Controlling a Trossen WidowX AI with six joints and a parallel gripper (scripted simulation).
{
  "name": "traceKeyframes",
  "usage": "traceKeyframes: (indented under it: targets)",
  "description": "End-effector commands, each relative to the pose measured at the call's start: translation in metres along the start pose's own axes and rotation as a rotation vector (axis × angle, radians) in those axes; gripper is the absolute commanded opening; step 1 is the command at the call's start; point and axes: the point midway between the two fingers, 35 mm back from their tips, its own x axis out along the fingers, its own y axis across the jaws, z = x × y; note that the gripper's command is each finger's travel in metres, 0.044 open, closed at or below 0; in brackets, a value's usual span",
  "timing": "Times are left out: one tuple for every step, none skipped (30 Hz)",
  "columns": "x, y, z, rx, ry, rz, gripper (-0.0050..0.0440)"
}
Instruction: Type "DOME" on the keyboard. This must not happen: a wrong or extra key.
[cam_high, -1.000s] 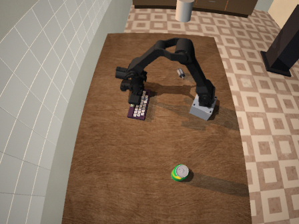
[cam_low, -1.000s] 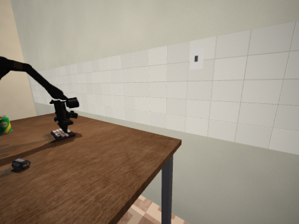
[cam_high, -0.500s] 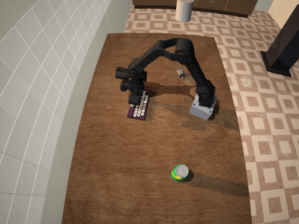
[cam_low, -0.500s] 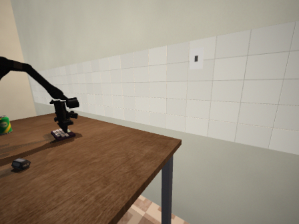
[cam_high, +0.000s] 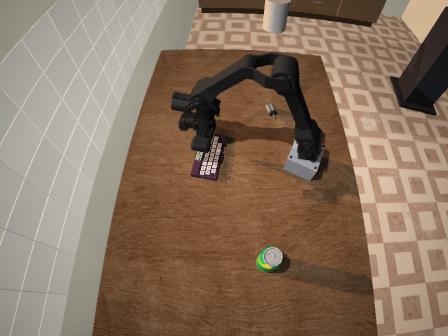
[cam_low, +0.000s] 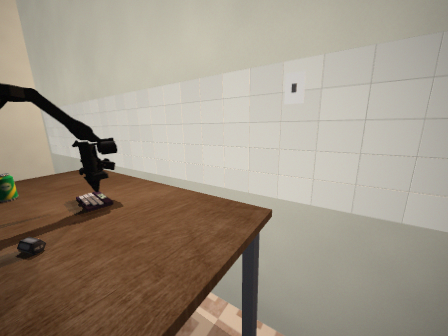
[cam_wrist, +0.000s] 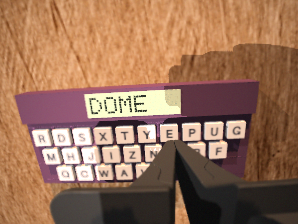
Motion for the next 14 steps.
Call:
traceKeyframes:
  targets:
    - [-0.008,0.008,-0.002,-0.002,-0.015,-0.002,-0.005]
    - [-0.006,0.015,-0.007,-0.001,-0.011,-0.002,-0.005]
    - [-0.003,0.025,-0.015,0.0,-0.007,-0.001,-0.005]
    - [-0.003,0.037,-0.024,0.0,-0.004,0.0,-0.005]
    - [-0.002,0.049,-0.033,0.001,-0.001,0.001,-0.005]
    - [-0.001,0.057,-0.041,0.001,0.001,0.001,-0.005]
    - [-0.001,0.063,-0.047,0.001,0.003,0.0,-0.005]
    - [-0.001,0.067,-0.051,0.001,0.004,0.001,-0.005]
    - [-0.001,0.068,-0.052,0.001,0.004,0.001,-0.005]
    - [-0.001,0.068,-0.052,0.001,0.004,0.001,-0.005]
    - [-0.001,0.068,-0.052,0.001,0.004,0.001,-0.005]
    - [-0.001,0.068,-0.052,0.001,0.004,0.001,-0.005]
    - [-0.001,0.068,-0.052,0.001,0.004,0.001,-0.005]
    - [-0.001,0.068,-0.052,0.001,0.004,0.001,-0.005]
